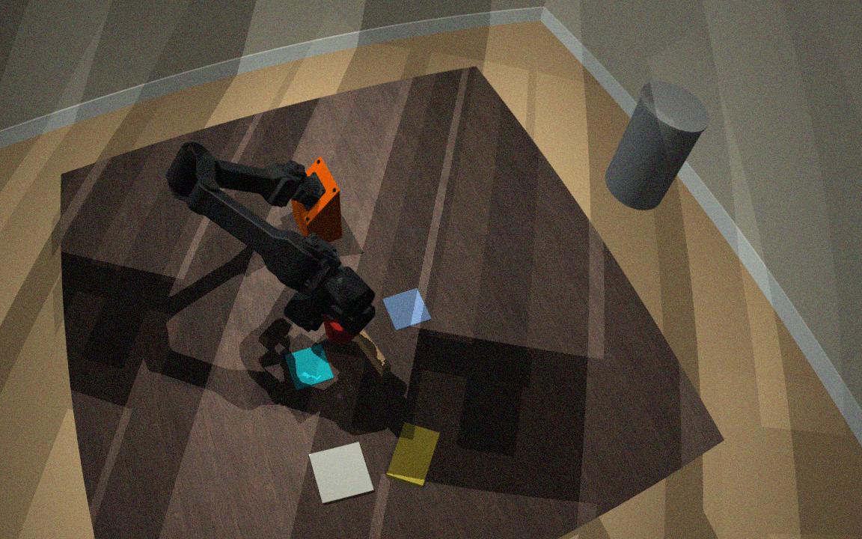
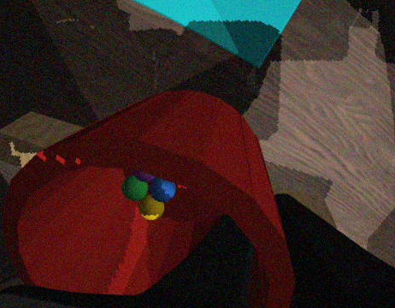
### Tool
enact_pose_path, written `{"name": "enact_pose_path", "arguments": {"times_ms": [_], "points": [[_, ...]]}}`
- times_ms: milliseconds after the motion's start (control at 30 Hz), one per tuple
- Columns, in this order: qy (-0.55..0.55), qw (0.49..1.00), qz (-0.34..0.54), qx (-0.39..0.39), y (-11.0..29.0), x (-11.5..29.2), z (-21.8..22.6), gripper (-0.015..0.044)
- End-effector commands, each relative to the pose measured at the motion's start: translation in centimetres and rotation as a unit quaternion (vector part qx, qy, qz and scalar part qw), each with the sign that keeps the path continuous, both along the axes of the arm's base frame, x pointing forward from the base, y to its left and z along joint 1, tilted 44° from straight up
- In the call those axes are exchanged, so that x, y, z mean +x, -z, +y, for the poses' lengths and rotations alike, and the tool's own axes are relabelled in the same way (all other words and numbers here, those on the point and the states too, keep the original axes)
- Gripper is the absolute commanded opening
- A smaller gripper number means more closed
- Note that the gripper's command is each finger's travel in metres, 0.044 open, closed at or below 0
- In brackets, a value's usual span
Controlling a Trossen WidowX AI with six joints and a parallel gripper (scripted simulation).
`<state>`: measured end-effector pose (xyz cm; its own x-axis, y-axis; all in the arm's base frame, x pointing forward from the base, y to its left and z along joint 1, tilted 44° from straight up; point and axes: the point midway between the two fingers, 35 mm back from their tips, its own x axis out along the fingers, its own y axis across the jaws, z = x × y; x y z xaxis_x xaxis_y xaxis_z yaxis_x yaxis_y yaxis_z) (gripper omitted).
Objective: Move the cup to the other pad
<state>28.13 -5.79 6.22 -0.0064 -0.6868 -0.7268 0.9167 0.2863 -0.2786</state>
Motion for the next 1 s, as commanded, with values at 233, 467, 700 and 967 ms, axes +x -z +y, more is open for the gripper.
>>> {"name": "enact_pose_path", "arguments": {"times_ms": [233, 467, 700, 967], "points": [[0.000, 1.000, -0.005, -0.001, -2.4, 0.4, -2.2, 0.0000], [0.000, 1.000, -0.006, -0.002, -3.8, 0.6, -3.6, 0.0000], [0.000, 1.000, -0.006, -0.002, -5.4, 0.9, -5.0, 0.0000], [0.000, 1.000, -0.006, -0.003, -6.4, 1.0, -5.9, 0.0000]]}}
